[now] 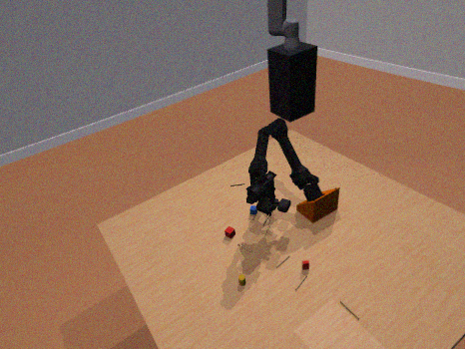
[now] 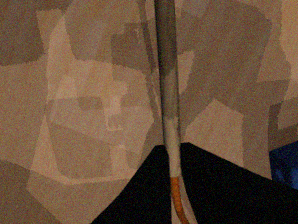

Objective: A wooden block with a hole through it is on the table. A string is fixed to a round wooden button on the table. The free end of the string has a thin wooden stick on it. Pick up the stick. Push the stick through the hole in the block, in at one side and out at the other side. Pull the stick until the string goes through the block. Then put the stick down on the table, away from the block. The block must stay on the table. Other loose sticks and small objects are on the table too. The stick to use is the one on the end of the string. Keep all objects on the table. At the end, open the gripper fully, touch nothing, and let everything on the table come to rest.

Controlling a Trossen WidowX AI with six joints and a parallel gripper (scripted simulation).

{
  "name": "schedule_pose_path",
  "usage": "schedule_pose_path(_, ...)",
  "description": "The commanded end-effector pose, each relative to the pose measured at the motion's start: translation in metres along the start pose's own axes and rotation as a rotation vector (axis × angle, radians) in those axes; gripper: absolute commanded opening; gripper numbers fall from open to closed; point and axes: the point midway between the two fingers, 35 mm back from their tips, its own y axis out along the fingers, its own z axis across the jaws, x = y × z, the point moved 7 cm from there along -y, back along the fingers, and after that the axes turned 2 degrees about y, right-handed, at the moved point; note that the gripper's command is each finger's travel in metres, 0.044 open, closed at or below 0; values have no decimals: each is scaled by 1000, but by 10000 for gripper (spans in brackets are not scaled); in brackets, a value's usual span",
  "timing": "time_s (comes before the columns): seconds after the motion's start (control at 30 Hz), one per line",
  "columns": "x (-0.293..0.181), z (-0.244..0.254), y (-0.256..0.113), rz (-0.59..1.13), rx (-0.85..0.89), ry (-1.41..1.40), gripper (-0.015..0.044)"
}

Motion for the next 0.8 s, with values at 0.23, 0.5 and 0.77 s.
schedule_pose_path(0.23, -8, -7, -13, -43, 6, -1, 0)
schedule_pose_path(0.5, -14, -11, -22, -73, 8, -1, 0)
schedule_pose_path(0.77, -21, -15, -31, -105, 11, 0, 0)
